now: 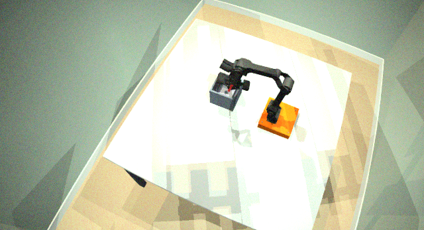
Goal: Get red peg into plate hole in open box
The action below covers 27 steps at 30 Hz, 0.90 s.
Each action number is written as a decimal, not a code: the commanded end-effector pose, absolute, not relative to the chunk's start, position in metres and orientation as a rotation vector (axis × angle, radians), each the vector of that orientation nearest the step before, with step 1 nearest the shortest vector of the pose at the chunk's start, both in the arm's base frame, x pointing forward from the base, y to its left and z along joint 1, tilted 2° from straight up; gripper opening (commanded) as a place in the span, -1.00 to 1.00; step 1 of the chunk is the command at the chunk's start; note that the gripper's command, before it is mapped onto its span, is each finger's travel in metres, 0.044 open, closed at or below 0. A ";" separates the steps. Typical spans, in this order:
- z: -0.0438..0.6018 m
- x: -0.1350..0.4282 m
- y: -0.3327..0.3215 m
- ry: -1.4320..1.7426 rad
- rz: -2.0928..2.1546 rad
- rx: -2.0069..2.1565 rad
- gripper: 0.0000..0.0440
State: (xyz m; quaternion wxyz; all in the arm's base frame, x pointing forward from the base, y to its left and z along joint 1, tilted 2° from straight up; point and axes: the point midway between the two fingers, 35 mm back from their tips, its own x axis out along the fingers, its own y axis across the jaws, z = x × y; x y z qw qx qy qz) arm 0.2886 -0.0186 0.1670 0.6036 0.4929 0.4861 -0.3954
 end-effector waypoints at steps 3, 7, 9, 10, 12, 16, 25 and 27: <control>0.161 0.296 -0.032 1.144 -0.925 1.136 -1.00; 0.153 0.300 -0.041 1.157 -0.936 1.131 -1.00; 0.148 0.301 -0.045 1.165 -0.943 1.129 -1.00; 0.145 0.302 -0.047 1.169 -0.946 1.127 -1.00; 0.139 0.303 -0.050 1.178 -0.950 1.125 -1.00; 0.128 0.305 -0.055 1.198 -0.956 1.121 -1.00; 0.102 0.314 -0.060 1.233 -0.939 1.127 -1.00; 0.098 0.317 -0.061 1.236 -0.933 1.126 -1.00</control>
